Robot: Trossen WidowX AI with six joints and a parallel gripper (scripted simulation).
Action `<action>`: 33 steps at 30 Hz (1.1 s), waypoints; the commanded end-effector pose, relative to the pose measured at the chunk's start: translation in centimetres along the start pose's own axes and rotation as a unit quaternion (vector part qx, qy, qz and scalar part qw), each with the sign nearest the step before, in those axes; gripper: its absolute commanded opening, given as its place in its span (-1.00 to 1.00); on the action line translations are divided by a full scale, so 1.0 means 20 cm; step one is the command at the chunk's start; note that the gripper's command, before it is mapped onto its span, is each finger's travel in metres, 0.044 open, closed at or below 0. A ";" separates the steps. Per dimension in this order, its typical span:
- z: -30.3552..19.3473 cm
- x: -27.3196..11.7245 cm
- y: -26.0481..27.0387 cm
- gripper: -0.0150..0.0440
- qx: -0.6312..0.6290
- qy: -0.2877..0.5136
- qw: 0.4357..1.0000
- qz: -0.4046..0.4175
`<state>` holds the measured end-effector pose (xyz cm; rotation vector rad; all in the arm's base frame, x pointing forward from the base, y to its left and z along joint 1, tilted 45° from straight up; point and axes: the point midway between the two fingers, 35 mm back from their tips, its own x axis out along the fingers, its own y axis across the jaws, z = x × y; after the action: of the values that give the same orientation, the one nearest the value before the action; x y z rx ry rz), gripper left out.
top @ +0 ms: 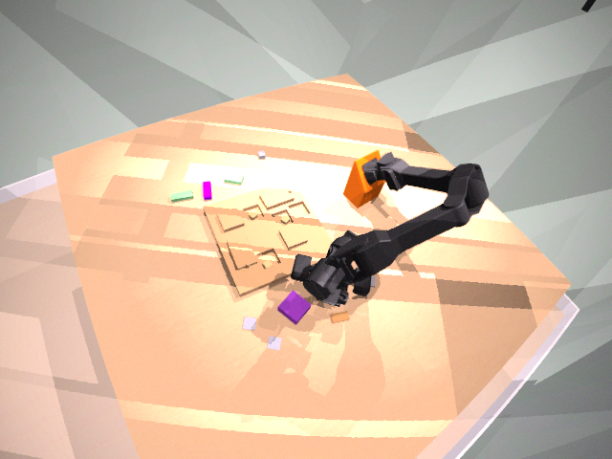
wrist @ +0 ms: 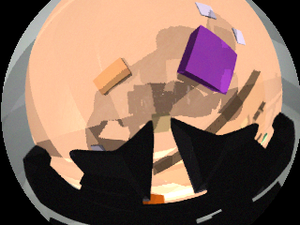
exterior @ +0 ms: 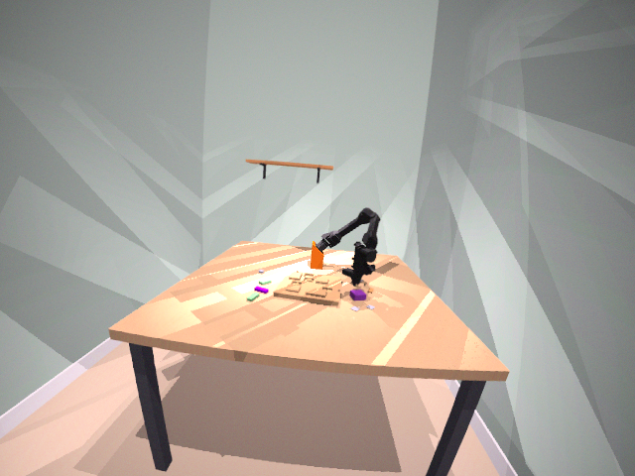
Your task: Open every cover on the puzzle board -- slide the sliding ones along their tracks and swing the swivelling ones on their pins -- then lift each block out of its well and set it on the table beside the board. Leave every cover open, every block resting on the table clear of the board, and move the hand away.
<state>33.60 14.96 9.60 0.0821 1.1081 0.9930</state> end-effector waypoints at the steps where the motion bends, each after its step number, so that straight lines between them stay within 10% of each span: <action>1: -0.01 0.04 0.00 -0.22 0.003 0.003 1.000 0.000; 11: -0.02 0.09 0.01 -0.22 0.003 0.002 1.000 0.002; 25: -0.01 0.07 0.01 1.00 0.000 0.000 1.000 0.002; 33: -0.01 -0.05 0.00 1.00 -0.001 0.001 1.000 -0.002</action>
<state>33.42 14.85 9.40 0.0814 1.1178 0.9898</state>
